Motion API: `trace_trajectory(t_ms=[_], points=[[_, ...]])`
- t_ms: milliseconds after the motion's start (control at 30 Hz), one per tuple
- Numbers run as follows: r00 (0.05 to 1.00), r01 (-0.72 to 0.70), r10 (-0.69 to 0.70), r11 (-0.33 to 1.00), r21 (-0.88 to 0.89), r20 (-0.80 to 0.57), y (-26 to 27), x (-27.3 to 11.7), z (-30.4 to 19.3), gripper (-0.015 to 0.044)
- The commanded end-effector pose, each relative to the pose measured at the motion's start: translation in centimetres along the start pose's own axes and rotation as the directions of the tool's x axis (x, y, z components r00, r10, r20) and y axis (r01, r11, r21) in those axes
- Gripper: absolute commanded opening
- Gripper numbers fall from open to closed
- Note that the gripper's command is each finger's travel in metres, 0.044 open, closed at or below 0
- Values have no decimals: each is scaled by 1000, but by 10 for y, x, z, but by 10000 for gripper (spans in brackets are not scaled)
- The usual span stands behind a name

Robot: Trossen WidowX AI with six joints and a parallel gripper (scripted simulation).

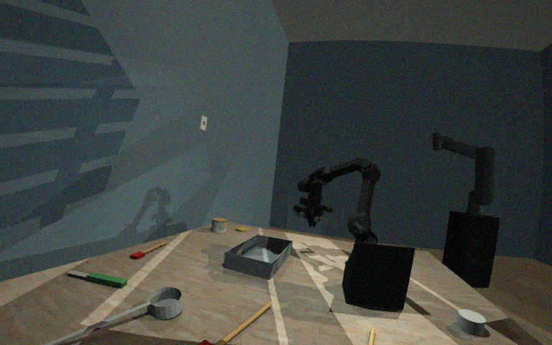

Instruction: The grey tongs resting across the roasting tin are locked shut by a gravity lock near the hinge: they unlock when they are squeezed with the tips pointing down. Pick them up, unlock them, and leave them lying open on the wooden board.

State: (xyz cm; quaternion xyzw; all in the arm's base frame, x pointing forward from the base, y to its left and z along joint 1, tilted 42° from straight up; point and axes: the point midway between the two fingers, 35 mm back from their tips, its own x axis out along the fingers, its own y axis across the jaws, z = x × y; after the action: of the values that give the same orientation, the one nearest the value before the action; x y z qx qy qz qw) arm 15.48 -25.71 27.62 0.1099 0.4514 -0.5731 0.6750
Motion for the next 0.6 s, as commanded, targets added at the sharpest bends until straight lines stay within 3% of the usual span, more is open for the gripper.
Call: trace_trajectory(t_ms=[0, 567], points=[[1000, -3, 2, 999, 45, 13, -11, -4, -1, -150], [998, -5, 14, 986, 164, -54, -52, 13, -10, -150]])
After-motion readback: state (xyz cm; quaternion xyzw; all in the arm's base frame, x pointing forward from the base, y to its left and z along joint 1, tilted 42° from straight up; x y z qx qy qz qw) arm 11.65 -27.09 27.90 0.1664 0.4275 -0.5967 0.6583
